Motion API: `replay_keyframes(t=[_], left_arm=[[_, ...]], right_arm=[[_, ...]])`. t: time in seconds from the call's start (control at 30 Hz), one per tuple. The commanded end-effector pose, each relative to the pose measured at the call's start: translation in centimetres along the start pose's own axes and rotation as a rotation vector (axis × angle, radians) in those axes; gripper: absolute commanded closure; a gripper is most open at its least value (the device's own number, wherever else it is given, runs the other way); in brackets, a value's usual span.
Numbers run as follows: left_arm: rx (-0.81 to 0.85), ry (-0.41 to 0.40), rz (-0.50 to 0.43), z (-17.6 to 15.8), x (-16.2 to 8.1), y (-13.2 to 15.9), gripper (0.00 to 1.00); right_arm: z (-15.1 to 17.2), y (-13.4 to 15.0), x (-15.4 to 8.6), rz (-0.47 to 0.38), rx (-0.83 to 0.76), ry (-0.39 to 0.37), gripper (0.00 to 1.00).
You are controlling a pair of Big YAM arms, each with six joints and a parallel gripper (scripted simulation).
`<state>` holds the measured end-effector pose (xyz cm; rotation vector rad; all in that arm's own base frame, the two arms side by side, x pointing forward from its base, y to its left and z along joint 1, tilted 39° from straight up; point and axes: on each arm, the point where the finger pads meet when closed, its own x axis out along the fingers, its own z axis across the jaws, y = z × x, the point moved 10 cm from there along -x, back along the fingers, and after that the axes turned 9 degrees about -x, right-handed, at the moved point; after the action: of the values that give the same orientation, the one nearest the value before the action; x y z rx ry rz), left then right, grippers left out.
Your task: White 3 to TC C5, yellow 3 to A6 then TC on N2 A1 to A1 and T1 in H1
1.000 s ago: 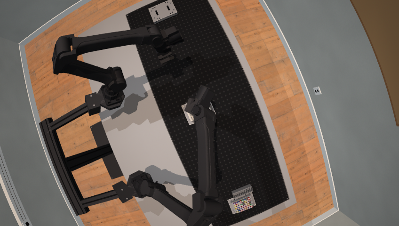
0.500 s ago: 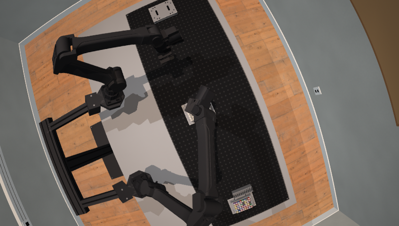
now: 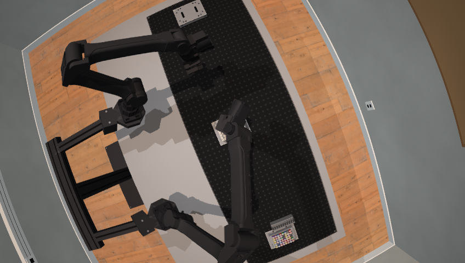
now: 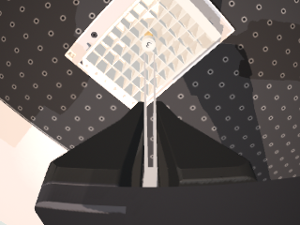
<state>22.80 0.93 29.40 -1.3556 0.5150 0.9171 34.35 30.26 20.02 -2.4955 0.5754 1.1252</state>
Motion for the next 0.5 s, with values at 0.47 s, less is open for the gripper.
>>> replay_keyframes(t=[0.47], left_arm=[[0.007, 0.007, -0.027, 0.09, -0.75, -0.9, 0.0]], right_arm=[[-0.2, -0.51, 0.98, -0.003, 0.006, 0.002, 0.93]])
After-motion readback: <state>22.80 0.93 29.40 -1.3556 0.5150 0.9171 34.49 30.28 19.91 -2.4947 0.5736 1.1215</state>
